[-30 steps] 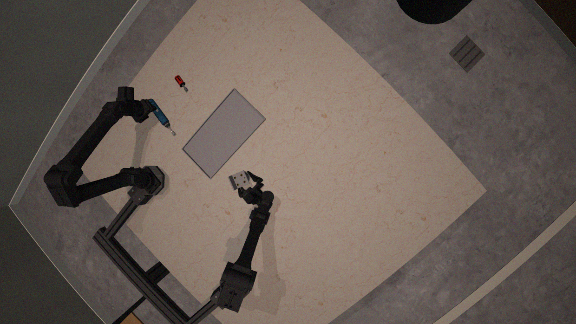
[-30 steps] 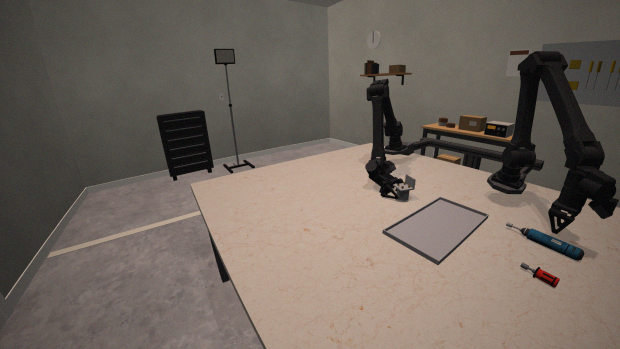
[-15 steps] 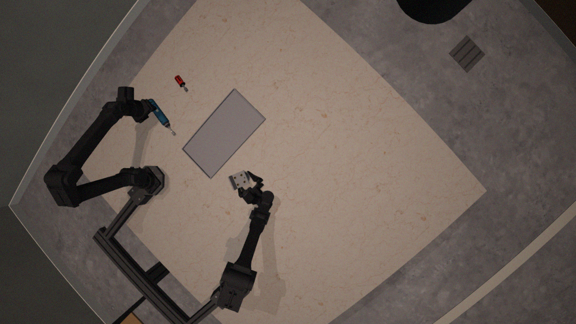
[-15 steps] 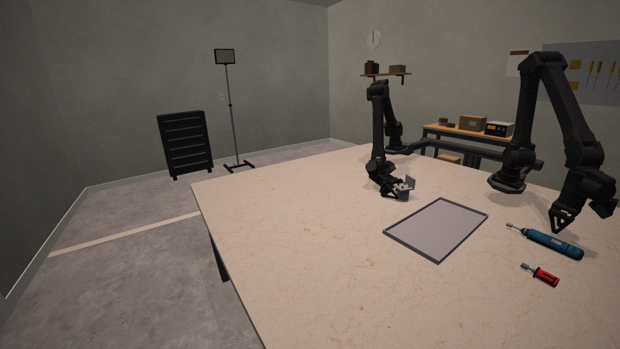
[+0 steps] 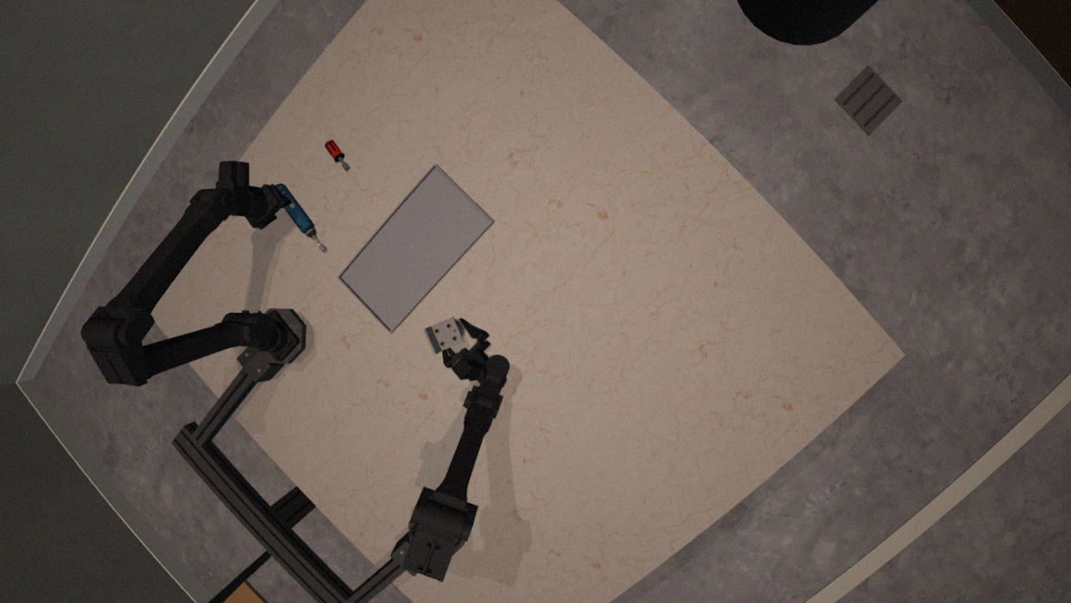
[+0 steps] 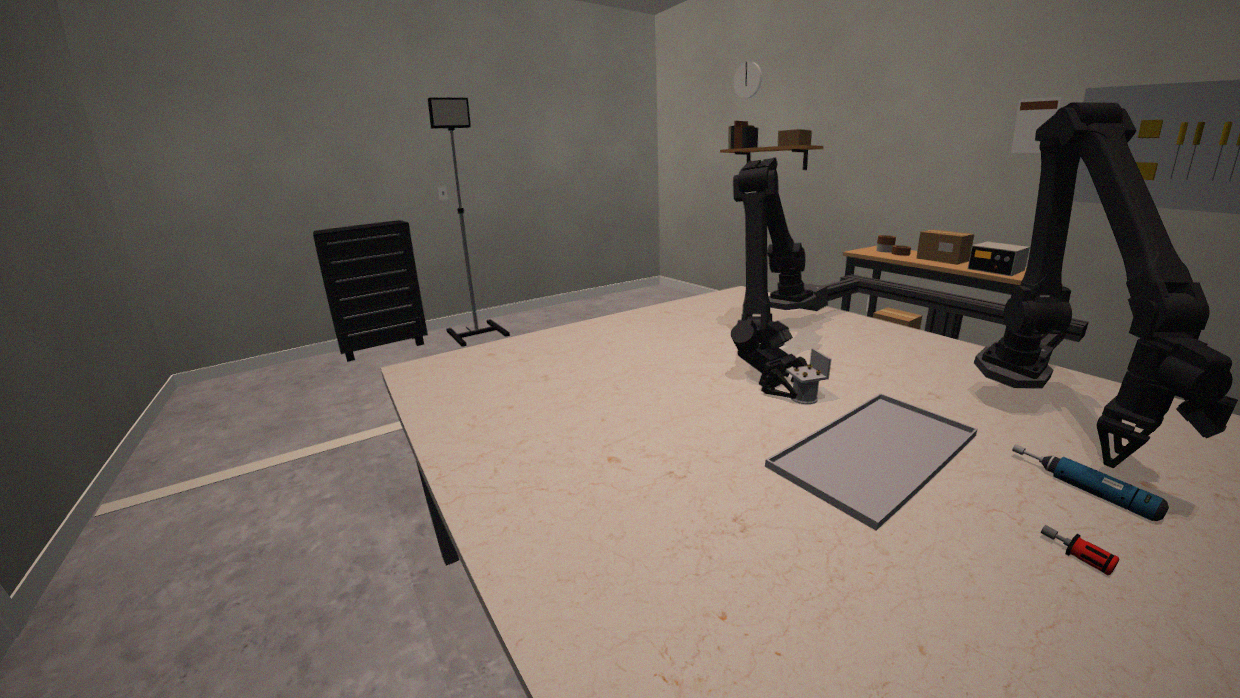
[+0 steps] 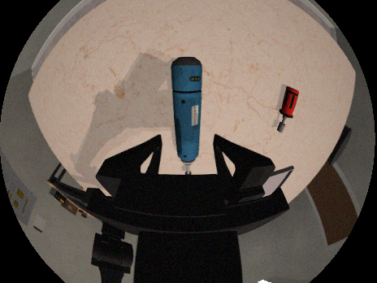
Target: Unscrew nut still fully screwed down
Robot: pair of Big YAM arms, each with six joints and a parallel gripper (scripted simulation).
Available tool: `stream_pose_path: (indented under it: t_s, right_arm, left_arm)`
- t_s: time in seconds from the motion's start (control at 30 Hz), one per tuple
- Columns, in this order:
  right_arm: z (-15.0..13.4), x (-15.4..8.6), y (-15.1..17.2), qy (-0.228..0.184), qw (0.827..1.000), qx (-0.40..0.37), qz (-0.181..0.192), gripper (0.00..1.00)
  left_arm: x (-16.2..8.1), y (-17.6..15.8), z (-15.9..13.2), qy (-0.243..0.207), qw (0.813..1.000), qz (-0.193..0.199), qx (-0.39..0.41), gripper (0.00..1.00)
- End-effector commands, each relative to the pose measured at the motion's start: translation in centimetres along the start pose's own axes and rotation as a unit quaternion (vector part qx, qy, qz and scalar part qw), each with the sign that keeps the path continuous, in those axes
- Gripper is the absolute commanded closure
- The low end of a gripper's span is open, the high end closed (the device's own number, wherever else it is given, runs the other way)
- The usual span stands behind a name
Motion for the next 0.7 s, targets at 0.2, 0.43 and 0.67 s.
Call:
stream_pose_path:
  t_s: [0.2,0.43,0.67]
  right_arm:
    - [0.53,0.11,-0.78,-0.004,1.000,-0.010,-0.005,0.14]
    - [0.53,0.11,-0.78,-0.004,1.000,-0.010,-0.005,0.14]
    - [0.52,0.14,-0.70,-0.004,1.000,-0.009,-0.005,0.14]
  left_arm:
    - [-0.75,-1.08,0.61,-0.008,1.000,-0.013,0.009,0.35]
    - [-0.75,-1.08,0.61,-0.008,1.000,-0.013,0.009,0.35]
    - [-0.75,-1.08,0.61,-0.008,1.000,-0.013,0.009,0.35]
Point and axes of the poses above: on each arm, the point where the finger pads meet when closed, its own x axis out along the fingers, its own y axis across the jaws, z = x × y, the point moved 1 cm from there along -x, back along the fingers, and after that the axes turned 15 degrees about -x, right-handed, at the moved point
